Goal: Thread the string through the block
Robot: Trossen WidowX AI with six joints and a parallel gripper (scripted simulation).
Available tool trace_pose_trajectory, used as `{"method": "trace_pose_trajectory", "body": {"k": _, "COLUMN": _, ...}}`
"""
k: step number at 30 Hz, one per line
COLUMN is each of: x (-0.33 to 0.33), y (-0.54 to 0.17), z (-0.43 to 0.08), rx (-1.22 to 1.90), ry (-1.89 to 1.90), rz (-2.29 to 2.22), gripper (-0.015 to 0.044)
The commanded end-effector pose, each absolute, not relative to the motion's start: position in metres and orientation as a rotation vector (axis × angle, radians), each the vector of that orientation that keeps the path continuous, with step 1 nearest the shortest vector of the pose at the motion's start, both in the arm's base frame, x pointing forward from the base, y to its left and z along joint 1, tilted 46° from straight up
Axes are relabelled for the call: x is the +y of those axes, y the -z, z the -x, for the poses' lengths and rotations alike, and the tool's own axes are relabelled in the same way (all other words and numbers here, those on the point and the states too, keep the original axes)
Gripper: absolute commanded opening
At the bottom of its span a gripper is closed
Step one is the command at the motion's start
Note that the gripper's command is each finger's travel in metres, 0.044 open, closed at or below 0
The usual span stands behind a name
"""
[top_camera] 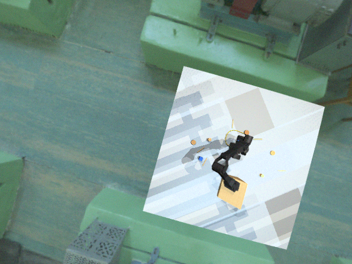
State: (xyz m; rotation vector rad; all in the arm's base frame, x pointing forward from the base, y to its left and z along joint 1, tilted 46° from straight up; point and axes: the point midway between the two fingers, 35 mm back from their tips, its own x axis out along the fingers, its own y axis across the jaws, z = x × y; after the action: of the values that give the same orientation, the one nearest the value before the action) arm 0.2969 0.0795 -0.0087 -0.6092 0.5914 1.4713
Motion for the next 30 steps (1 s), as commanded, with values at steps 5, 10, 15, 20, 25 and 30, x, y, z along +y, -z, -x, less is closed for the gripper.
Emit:
{"method": "trace_pose_trajectory", "body": {"k": 5, "x": 0.0859, "y": 0.0140, "z": -0.2941, "rx": 0.593, "ry": -1.475, "rz": 0.600, "gripper": 0.0124}}
{"method": "trace_pose_trajectory", "body": {"k": 10, "x": 0.0847, "y": 0.0132, "z": -0.2951, "rx": 0.592, "ry": -1.475, "rz": 0.606, "gripper": 0.0046}}
{"method": "trace_pose_trajectory", "body": {"k": 15, "x": 0.0847, "y": 0.0132, "z": -0.2951, "rx": 0.592, "ry": -1.475, "rz": 0.606, "gripper": 0.0000}}
{"method": "trace_pose_trajectory", "body": {"k": 20, "x": 0.0847, "y": 0.0134, "z": -0.2950, "rx": 0.590, "ry": -1.476, "rz": 0.602, "gripper": 0.0000}}
{"method": "trace_pose_trajectory", "body": {"k": 25, "x": 0.0852, "y": 0.0161, "z": -0.2946, "rx": 0.545, "ry": -1.486, "rz": 0.543, "gripper": 0.0000}}
{"method": "trace_pose_trajectory", "body": {"k": 30, "x": 0.0850, "y": 0.0172, "z": -0.2948, "rx": 0.529, "ry": -1.489, "rz": 0.519, "gripper": 0.0000}}
